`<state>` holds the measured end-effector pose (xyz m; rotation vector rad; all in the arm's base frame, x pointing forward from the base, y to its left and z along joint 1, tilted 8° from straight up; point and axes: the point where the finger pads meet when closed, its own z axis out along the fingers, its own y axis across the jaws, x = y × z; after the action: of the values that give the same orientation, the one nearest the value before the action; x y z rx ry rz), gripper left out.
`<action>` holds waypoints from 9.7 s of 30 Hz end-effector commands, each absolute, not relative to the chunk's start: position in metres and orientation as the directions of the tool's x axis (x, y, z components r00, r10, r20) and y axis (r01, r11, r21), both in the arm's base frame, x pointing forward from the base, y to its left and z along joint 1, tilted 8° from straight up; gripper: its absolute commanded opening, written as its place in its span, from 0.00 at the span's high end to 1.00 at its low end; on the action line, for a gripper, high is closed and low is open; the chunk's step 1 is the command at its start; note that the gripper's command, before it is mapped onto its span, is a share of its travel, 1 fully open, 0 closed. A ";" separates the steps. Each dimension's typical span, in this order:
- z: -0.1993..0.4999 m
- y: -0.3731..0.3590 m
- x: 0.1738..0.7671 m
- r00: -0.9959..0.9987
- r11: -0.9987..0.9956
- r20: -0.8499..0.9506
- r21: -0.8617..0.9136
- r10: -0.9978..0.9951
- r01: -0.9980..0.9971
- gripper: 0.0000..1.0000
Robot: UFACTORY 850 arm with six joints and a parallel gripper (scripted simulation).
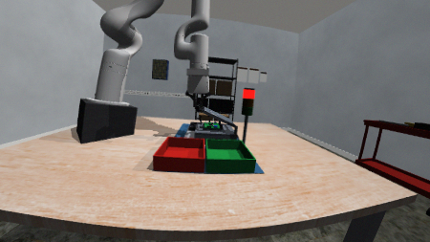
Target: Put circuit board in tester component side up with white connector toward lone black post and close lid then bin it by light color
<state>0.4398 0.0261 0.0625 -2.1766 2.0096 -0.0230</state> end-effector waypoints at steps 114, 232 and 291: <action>0.061 0.026 0.442 0.085 -0.075 -0.110 -0.093 -0.990 -0.993 1.00; 0.117 0.022 0.471 0.085 -0.075 -0.110 -0.093 -0.990 -0.993 1.00; 0.160 0.021 0.512 0.085 -0.075 -0.111 -0.093 -0.990 -0.993 1.00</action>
<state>0.5017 0.0214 0.1513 -2.2028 2.0311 0.0305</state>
